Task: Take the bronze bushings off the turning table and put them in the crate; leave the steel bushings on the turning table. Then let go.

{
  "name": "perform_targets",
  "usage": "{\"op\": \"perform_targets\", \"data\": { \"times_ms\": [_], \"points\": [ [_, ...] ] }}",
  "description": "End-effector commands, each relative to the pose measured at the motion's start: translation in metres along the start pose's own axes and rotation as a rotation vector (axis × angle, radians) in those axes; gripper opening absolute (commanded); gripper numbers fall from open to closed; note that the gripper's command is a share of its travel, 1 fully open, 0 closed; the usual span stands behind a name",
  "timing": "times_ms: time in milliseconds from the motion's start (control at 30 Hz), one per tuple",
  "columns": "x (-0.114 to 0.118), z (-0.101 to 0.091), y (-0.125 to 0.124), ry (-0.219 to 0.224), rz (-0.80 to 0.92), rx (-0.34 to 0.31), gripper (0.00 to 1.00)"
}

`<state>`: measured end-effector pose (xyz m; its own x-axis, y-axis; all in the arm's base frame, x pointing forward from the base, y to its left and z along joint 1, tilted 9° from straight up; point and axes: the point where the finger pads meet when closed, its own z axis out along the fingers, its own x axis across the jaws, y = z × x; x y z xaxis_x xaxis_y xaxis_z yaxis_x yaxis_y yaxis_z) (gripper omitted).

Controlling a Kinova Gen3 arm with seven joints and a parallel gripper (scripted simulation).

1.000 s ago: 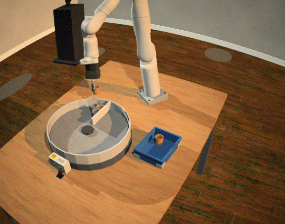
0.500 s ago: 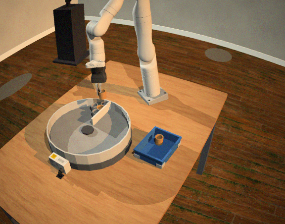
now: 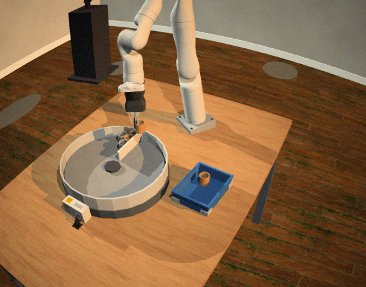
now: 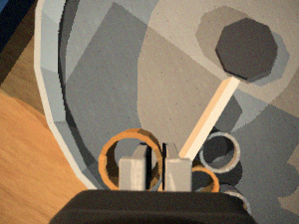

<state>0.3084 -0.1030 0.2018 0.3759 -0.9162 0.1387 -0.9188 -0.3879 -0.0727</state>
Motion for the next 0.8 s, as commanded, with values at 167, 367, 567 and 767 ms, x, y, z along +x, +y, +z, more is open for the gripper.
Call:
{"op": "perform_targets", "data": {
  "times_ms": [167, 367, 567, 767],
  "points": [
    [-0.022, 0.0, -0.025, 0.001, 0.0, 0.001, 0.0],
    [-0.037, 0.0, -0.042, 0.001, 0.0, 0.001, 0.0],
    [-0.037, 0.0, -0.042, 0.001, 0.0, 0.001, 0.0],
    [-0.067, 0.0, -0.075, 0.002, 0.0, 0.001, 0.0]
  ]
}}
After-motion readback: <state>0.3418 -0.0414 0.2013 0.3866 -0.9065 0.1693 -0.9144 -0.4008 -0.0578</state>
